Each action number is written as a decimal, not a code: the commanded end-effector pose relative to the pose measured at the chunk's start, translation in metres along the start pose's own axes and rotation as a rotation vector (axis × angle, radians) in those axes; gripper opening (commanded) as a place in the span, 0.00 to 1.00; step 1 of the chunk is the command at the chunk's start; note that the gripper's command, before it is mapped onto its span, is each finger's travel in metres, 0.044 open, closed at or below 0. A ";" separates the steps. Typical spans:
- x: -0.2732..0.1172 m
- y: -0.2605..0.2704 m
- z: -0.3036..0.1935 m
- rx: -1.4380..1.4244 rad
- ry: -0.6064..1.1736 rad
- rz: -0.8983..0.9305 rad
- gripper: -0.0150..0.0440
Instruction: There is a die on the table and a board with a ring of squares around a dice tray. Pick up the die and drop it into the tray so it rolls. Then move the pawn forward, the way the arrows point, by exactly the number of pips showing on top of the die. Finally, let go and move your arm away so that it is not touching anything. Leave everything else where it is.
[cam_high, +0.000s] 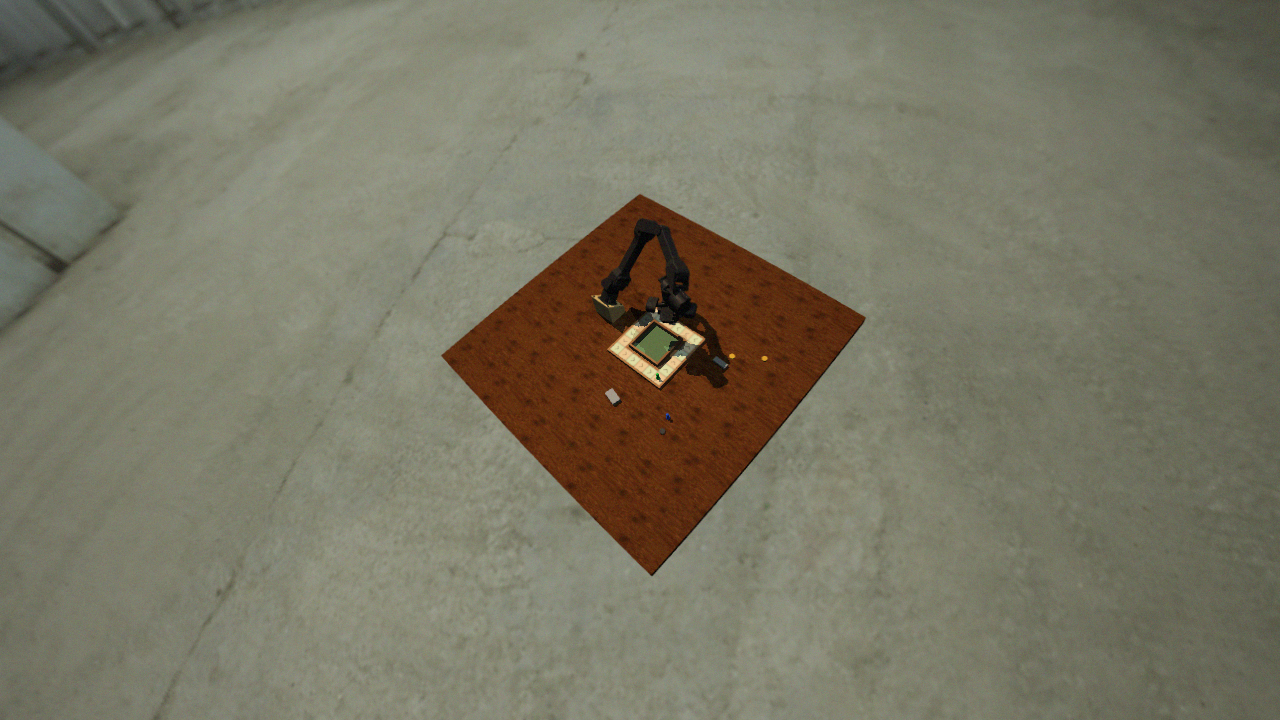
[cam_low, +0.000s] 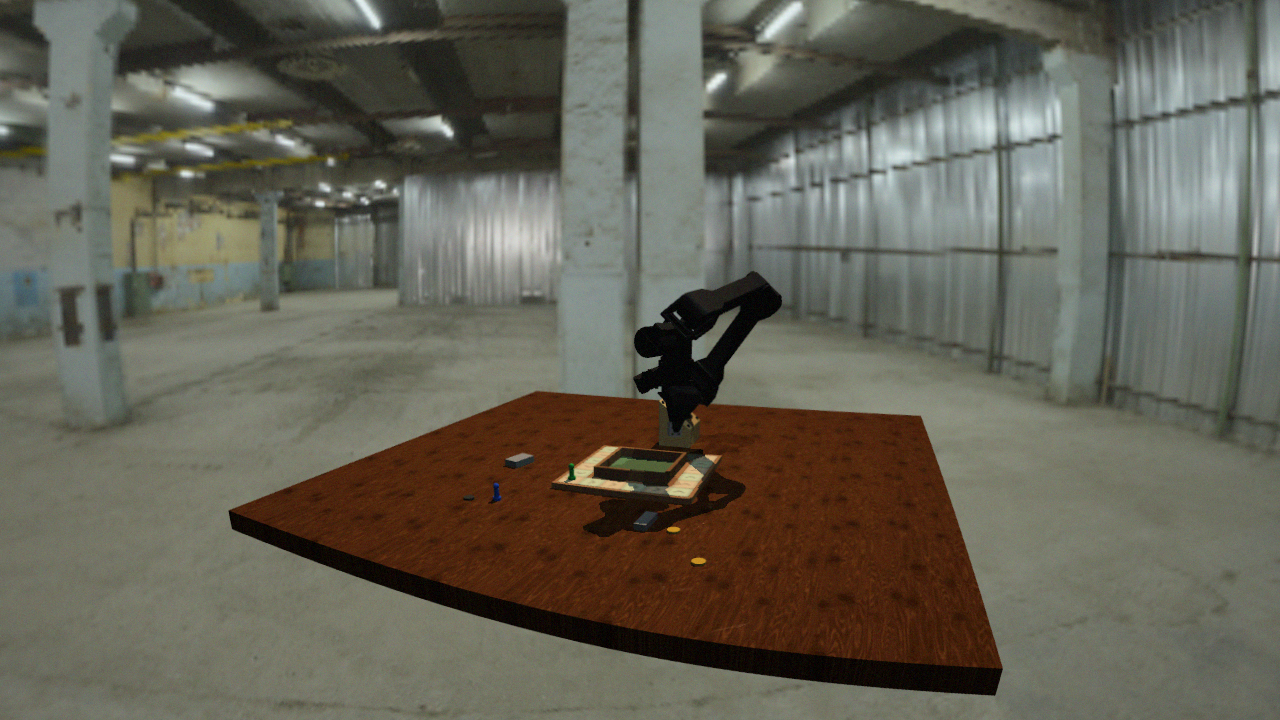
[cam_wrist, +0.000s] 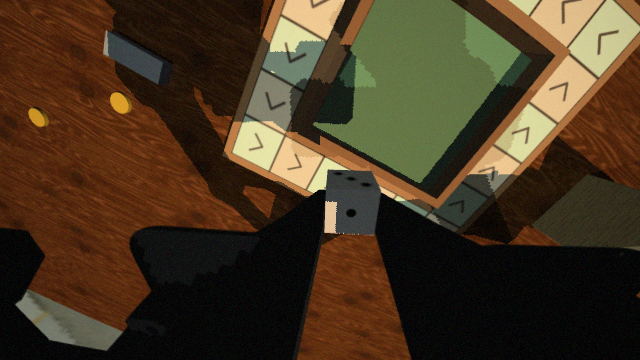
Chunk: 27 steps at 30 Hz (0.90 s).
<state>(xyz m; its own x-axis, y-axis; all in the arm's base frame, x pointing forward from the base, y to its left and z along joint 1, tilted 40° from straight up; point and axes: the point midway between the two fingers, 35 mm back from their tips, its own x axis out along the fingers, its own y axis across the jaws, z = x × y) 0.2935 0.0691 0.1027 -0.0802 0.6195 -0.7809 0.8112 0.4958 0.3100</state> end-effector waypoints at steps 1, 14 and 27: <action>0.009 -0.021 0.022 0.168 0.008 -0.012 0.25; 0.023 -0.063 0.058 0.485 0.020 -0.011 0.25; 0.031 -0.069 0.056 0.483 -0.157 -0.137 0.25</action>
<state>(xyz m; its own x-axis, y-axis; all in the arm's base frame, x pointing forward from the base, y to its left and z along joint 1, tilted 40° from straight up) 0.2724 0.0175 0.0297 -0.1272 0.5390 -0.8327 0.9815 0.1892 -0.0275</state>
